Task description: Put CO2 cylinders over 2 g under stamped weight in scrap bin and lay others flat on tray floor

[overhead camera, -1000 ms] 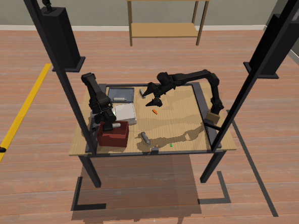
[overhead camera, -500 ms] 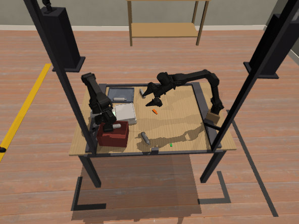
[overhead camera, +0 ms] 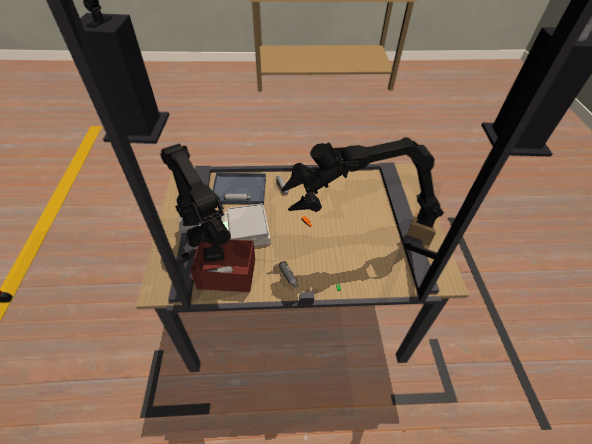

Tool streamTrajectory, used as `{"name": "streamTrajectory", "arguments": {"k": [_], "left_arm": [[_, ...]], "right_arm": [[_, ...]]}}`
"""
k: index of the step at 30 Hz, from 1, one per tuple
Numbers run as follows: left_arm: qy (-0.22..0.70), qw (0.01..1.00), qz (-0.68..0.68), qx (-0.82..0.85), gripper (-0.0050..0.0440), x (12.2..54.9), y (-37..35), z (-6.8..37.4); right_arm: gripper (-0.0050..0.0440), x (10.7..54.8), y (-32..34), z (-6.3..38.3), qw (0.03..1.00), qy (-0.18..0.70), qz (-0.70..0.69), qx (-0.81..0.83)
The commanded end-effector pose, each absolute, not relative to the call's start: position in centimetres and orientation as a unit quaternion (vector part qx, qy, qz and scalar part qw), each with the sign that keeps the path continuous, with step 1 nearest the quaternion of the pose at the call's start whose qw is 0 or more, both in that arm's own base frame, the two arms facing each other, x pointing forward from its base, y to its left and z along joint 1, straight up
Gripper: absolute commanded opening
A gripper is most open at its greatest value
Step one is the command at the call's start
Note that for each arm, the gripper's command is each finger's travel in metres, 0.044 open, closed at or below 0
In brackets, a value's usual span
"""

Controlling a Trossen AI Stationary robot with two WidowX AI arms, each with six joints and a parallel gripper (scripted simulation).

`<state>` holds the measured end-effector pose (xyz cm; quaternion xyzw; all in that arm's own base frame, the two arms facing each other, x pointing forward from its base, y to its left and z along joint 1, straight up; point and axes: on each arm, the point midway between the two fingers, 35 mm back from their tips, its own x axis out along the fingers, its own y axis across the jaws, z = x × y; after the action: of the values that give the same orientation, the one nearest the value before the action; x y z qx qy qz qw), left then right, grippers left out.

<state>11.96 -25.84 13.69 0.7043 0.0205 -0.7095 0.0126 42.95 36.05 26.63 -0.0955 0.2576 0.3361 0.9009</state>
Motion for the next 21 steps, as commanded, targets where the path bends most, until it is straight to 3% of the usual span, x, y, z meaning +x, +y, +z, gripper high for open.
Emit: {"name": "streamTrajectory", "arguments": {"k": [1, 5, 13, 21], "left_arm": [[0.009, 0.025, -0.702, 0.712, 0.0339, 12.2, -26.3, 16.0], [0.013, 0.021, -0.703, 0.710, 0.0435, 12.2, -26.3, 18.8], [0.031, 0.040, -0.702, 0.710, 0.0440, 12.6, -26.3, 19.3], [0.151, 0.225, -0.668, 0.693, 0.0440, 16.3, -27.9, 17.7]], "right_arm": [[0.0440, 42.8, 35.9, 28.1, 0.905, 0.244, 0.337, -0.091], [0.0440, 42.8, 35.9, 28.1, 0.905, 0.244, 0.337, -0.091], [0.0440, 42.3, 35.6, 28.5, 0.905, 0.241, 0.338, -0.092], [0.0440, 39.5, 34.2, 28.5, 0.902, 0.241, 0.346, -0.094]]}}
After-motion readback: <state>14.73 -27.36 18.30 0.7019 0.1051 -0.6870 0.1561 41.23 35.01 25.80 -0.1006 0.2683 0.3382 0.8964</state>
